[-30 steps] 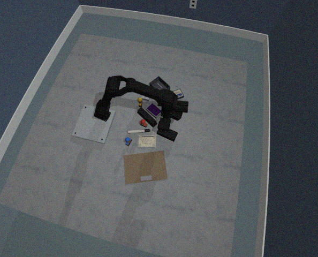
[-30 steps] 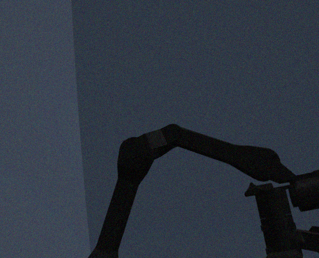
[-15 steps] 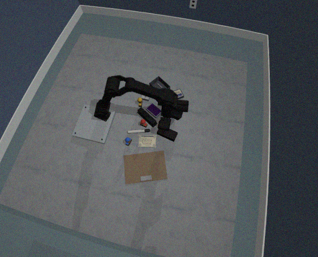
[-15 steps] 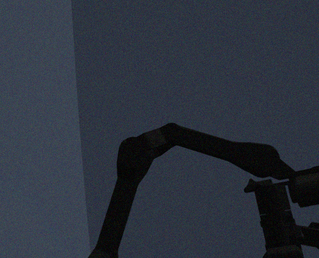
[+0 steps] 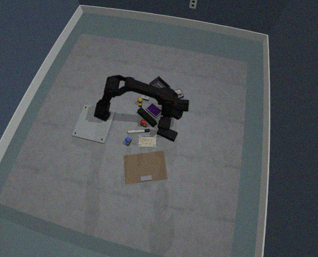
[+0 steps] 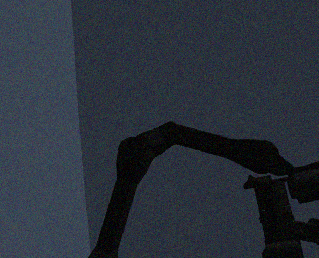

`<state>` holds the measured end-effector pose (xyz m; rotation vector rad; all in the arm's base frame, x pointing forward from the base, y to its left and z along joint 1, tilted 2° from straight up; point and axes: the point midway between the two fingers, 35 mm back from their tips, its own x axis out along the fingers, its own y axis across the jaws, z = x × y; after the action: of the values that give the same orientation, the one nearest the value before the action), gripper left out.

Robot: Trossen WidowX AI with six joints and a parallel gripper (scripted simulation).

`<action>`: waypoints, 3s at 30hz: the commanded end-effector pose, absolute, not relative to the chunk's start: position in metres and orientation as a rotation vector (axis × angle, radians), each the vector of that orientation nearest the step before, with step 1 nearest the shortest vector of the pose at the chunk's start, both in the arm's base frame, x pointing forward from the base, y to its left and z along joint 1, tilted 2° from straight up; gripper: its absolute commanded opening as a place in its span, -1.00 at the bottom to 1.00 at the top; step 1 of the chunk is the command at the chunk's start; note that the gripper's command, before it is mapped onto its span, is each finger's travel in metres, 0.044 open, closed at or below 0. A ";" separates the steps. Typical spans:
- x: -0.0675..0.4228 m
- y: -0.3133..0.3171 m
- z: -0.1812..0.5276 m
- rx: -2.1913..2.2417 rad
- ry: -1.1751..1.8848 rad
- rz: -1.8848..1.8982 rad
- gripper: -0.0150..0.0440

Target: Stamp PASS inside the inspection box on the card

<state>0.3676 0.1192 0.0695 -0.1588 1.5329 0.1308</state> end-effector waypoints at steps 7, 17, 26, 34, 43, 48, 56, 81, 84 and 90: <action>0.367 0.120 0.074 -0.157 1.534 0.132 -0.49; 0.367 0.120 0.079 -0.157 1.534 0.133 -0.49; 0.367 0.120 0.084 -0.157 1.534 0.133 -0.49; 0.367 0.120 0.088 -0.157 1.534 0.133 -0.49; 0.367 0.120 0.092 -0.156 1.534 0.133 -0.49; 0.367 0.120 0.095 -0.156 1.534 0.134 -0.49; 0.366 0.119 0.098 -0.156 1.534 0.134 -0.49; 0.365 0.119 0.111 -0.155 1.534 0.134 -0.49; 0.365 0.119 0.112 -0.155 1.534 0.135 -0.49; 0.362 0.121 0.114 -0.155 1.535 0.135 -0.49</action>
<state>0.3649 0.1191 0.1136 -0.1587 1.5312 0.1327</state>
